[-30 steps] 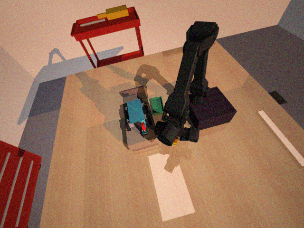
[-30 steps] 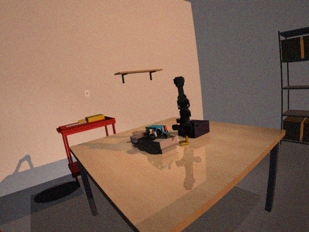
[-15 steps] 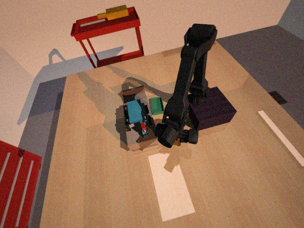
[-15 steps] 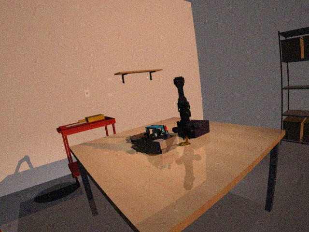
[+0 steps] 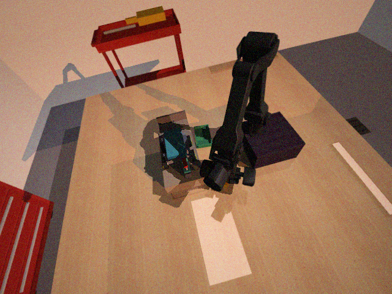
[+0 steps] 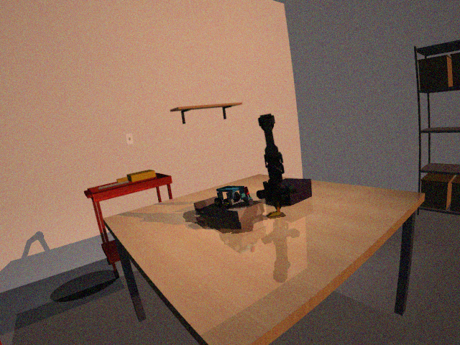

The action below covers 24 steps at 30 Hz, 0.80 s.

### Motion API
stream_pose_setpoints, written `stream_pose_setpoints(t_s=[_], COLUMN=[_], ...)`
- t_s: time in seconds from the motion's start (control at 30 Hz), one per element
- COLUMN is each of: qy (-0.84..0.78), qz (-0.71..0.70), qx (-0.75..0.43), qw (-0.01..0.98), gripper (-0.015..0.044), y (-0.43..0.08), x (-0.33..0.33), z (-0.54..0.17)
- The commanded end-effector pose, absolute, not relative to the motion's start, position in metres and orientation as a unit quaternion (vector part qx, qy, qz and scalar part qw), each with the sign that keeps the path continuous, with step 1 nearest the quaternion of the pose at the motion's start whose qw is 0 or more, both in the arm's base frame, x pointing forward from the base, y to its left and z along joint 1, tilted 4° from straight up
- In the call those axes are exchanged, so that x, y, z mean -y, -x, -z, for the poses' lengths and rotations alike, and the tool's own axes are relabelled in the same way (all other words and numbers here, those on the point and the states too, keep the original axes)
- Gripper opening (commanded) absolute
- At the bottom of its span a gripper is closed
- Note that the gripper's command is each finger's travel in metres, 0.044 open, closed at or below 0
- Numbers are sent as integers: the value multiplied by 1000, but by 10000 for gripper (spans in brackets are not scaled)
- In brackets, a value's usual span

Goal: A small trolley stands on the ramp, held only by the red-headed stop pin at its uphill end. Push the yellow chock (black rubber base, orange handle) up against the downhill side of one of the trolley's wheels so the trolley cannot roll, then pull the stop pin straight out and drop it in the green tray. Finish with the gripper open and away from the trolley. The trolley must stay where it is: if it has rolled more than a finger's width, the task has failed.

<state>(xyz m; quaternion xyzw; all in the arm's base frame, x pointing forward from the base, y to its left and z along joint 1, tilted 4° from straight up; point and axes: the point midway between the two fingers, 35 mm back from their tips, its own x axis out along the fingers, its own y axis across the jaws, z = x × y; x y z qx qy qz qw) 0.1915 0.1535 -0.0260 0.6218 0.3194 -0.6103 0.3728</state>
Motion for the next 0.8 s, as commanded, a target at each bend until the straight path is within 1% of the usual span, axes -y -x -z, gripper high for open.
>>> stream_pose_setpoints(t_s=[0.0,0.03,0.77], qy=[-621,-621,-619], qz=[611,611,611], qx=[-319,-319,-322], qw=[373,373,373], gripper=[12,0,0], y=[-191,-191,-188], x=[-153,-154,-156], z=[26,25,-52])
